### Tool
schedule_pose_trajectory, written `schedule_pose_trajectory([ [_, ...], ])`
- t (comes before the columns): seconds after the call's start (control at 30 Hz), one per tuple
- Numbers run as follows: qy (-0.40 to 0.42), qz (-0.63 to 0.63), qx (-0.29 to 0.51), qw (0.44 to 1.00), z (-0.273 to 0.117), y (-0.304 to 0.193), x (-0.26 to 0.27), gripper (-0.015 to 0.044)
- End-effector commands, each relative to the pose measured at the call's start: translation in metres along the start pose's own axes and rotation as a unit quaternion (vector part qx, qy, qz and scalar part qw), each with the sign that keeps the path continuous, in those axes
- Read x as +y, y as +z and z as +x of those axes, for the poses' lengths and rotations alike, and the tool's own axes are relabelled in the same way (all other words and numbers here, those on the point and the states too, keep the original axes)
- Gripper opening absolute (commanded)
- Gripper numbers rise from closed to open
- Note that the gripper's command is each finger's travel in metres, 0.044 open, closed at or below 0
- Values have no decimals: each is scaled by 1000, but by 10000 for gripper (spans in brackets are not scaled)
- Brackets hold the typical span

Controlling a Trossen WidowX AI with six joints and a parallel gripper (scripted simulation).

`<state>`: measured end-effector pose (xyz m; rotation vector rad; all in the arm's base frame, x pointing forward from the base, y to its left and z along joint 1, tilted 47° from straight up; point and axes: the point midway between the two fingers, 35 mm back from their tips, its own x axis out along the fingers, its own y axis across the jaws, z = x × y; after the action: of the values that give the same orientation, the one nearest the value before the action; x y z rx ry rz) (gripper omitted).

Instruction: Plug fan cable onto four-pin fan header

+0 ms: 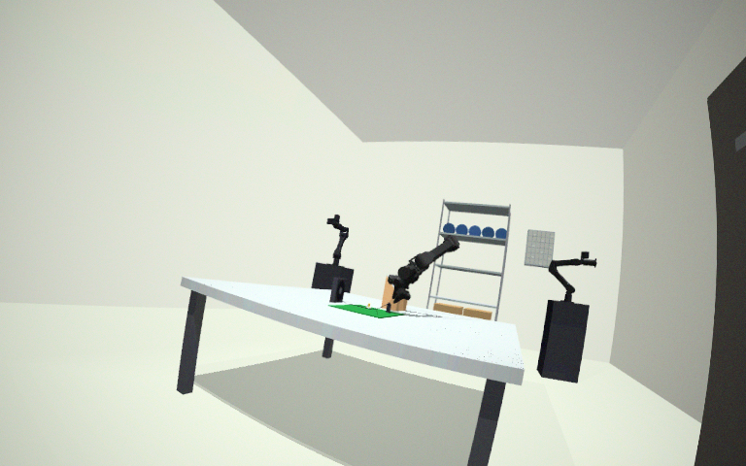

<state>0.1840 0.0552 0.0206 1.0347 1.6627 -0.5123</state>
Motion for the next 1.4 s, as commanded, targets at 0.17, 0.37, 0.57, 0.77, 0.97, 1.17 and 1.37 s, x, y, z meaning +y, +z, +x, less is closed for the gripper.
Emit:
schedule_pose_trajectory([
  [0.17,82,-36,52,995,-13,4,12,205],
  [0.37,143,-61,72,985,-25,8,19,205],
  [0.57,208,-86,81,971,-38,14,26,205],
  [0.77,199,-81,79,973,-35,14,24,231],
  [0.97,209,-167,60,962,-48,24,23,389],
  [1.17,222,-365,13,904,-79,48,17,440],
  [1.37,230,-541,-36,808,-111,69,5,440],
])
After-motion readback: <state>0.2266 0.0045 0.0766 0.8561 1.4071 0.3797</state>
